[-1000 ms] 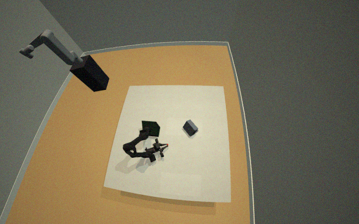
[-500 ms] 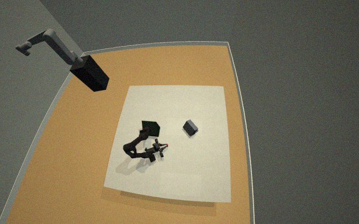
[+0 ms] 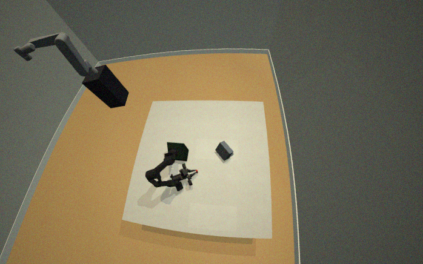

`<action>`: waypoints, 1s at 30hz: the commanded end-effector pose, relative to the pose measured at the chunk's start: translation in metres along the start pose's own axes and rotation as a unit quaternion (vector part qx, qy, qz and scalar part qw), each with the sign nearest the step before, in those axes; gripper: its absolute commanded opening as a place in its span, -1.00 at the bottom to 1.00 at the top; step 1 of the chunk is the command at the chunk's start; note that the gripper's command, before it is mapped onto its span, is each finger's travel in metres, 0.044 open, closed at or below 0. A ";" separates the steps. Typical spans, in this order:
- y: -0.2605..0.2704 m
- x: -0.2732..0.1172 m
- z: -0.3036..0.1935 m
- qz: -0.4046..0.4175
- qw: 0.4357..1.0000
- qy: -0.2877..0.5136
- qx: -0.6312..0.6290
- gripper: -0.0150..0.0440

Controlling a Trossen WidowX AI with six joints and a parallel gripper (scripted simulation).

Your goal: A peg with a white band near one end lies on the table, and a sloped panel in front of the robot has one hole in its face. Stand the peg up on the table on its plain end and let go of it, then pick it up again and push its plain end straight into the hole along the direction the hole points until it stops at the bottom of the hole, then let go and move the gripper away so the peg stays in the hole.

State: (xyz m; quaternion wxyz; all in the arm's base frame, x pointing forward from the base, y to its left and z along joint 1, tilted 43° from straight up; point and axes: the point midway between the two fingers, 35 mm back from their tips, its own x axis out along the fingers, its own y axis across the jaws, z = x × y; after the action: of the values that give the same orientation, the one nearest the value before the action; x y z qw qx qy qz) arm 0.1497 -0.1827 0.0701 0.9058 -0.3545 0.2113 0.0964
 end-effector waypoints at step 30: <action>0.001 -0.005 -0.004 -0.002 1.000 -0.012 0.000 -0.32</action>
State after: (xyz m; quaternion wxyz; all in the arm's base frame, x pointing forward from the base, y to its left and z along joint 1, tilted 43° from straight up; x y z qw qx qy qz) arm 0.1454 -0.1837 0.0708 0.9086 -0.3537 0.1989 0.0985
